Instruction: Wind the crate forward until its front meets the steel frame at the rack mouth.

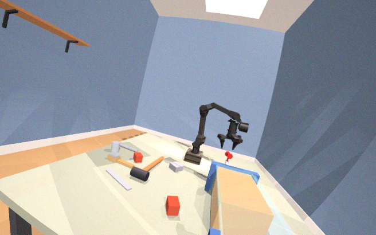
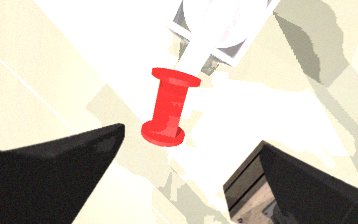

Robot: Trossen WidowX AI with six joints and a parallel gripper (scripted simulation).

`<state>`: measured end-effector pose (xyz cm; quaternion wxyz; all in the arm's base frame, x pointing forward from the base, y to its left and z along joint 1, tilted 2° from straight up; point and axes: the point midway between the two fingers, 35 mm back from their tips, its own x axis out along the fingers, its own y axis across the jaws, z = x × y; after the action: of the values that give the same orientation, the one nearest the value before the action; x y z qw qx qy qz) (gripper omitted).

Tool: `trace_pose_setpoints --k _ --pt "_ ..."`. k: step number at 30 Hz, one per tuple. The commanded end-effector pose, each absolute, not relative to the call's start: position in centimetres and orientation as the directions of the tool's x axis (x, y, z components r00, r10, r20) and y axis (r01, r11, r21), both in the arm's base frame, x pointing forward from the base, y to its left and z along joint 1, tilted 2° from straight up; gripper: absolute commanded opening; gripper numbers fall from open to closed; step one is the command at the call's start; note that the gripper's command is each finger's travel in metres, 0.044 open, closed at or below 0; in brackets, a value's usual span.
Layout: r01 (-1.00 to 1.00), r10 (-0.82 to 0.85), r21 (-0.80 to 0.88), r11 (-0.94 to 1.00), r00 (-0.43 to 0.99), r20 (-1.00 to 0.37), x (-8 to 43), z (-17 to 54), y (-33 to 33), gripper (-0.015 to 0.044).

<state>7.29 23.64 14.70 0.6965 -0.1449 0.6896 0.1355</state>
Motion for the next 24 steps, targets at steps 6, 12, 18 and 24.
trace_pose_setpoints --k 6,12,18,24 --pt "-0.385 0.008 0.000 0.923 0.017 -1.000 6.2 20.6 20.7 0.0440" --pt "-0.388 0.002 -0.009 0.922 0.027 -1.000 12.1 20.6 24.8 0.0440" --pt "-0.388 -0.014 -0.025 0.922 0.029 -0.999 18.9 20.1 26.9 0.0440" --pt "-0.388 -0.014 -0.025 0.922 0.029 -0.999 18.9 20.1 26.9 0.0440"
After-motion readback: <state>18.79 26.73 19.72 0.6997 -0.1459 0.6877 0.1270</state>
